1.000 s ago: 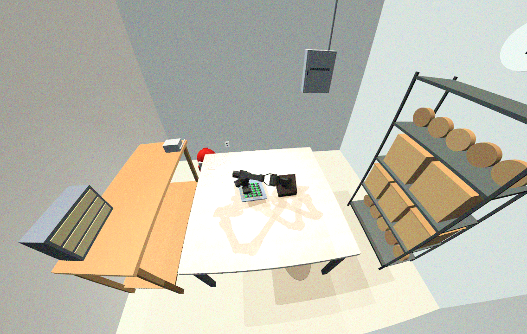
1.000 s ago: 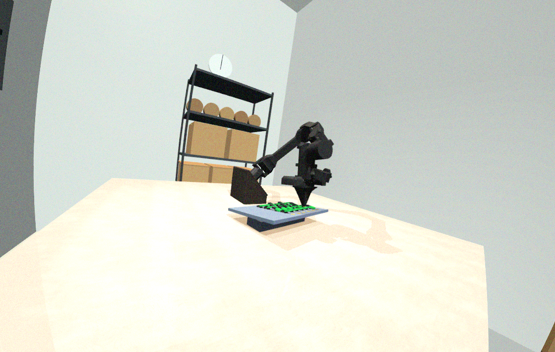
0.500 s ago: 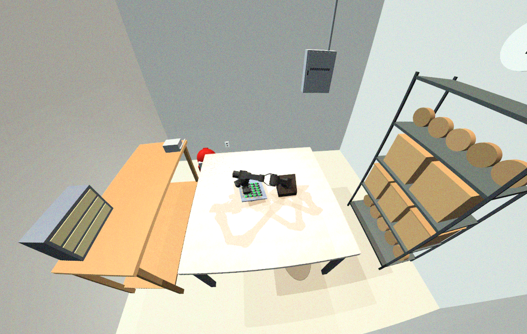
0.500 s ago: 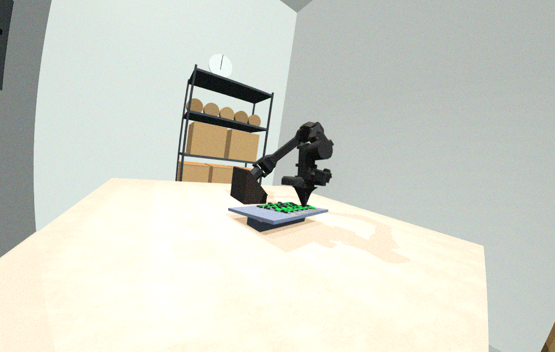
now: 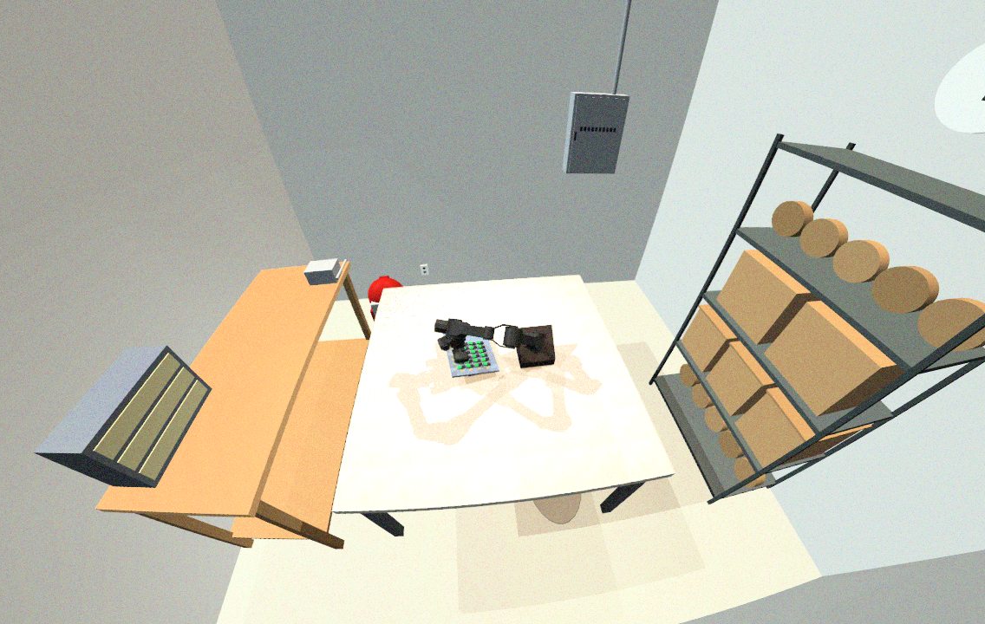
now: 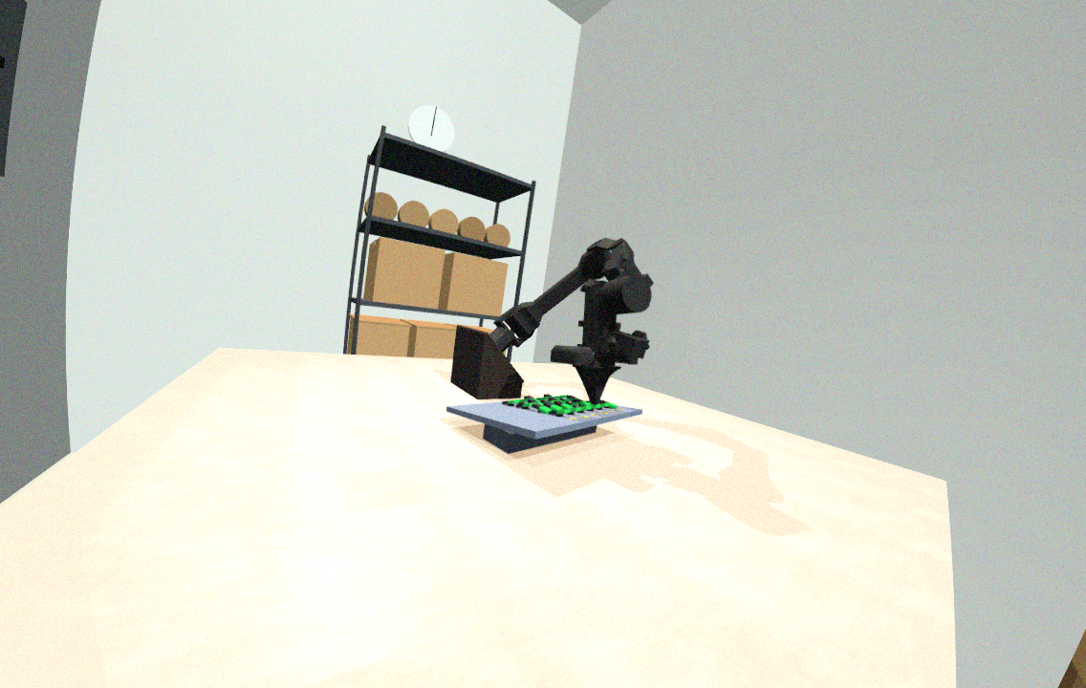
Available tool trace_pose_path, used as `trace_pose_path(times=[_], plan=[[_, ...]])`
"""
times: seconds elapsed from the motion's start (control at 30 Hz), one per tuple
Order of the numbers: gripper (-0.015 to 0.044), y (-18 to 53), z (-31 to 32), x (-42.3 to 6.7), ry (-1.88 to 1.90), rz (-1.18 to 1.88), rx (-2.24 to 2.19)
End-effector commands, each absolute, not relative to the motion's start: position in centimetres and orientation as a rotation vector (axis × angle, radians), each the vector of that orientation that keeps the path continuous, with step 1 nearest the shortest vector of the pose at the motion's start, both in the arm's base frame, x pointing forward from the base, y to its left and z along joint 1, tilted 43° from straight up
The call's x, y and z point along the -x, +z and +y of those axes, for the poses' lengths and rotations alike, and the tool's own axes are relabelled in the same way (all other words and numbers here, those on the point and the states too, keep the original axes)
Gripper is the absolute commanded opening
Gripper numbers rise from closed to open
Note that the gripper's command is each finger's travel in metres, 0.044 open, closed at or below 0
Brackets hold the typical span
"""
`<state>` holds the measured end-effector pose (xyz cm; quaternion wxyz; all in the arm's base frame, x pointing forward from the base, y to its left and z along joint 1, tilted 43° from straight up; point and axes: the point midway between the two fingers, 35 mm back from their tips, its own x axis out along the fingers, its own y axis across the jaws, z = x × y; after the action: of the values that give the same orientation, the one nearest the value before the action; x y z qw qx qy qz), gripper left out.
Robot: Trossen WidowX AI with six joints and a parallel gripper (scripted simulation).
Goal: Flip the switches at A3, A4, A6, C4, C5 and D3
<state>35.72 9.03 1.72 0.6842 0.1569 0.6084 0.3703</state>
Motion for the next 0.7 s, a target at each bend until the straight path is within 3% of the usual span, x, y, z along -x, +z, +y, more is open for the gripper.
trace_pose_path(times=[0.0, 0.67], plan=[[0.0, 1.66, 9.13, -35.74, 0.831, 1.363, -0.357], [0.0, 1.47, 9.32, -35.75, 0.831, 1.363, -0.357]])
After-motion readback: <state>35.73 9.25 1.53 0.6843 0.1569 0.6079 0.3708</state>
